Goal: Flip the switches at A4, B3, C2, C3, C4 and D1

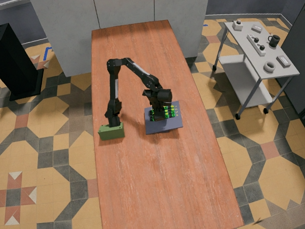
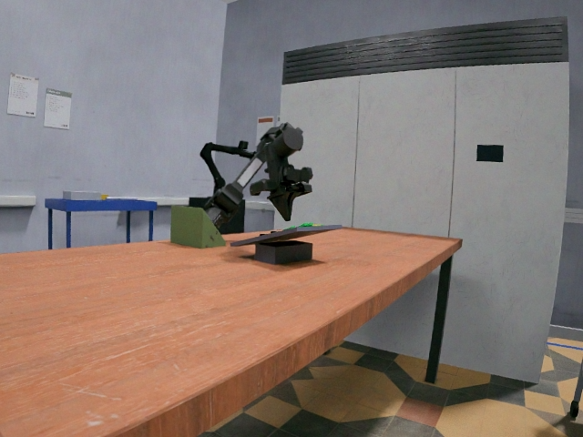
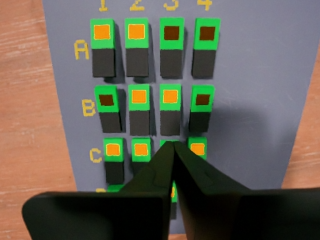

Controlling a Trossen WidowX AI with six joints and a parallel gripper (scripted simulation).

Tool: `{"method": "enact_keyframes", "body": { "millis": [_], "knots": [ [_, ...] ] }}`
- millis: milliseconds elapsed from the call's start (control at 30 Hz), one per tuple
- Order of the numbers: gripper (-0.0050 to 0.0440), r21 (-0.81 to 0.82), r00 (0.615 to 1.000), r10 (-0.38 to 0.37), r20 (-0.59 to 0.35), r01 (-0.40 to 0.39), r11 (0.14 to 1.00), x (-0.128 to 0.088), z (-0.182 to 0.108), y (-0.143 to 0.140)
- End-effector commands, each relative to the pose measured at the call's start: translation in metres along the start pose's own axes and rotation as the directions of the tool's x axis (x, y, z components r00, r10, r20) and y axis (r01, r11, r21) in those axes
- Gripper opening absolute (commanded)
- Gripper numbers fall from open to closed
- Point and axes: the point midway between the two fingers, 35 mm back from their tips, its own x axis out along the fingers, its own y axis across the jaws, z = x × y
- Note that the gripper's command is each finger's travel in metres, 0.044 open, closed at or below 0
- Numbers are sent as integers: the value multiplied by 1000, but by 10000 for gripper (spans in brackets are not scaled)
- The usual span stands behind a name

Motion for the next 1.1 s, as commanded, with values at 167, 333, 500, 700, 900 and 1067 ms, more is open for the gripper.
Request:
{"method": "enact_keyframes", "body": {
  "millis": [167,333,500,700,900,1067],
  "knots": [
    [-50,-5,1000,2,13,-1,1000,7,1,2],
    [-50,-3,1000,2,12,-2,1000,15,1,2],
    [-50,1,1000,3,7,-3,1000,19,0,1],
    [-50,-9,1000,-1,19,1,1000,16,4,1],
    [-50,-12,1000,-4,19,5,1000,15,4,2],
    [-50,-12,1000,-4,19,5,1000,16,4,2]
  ]
}}
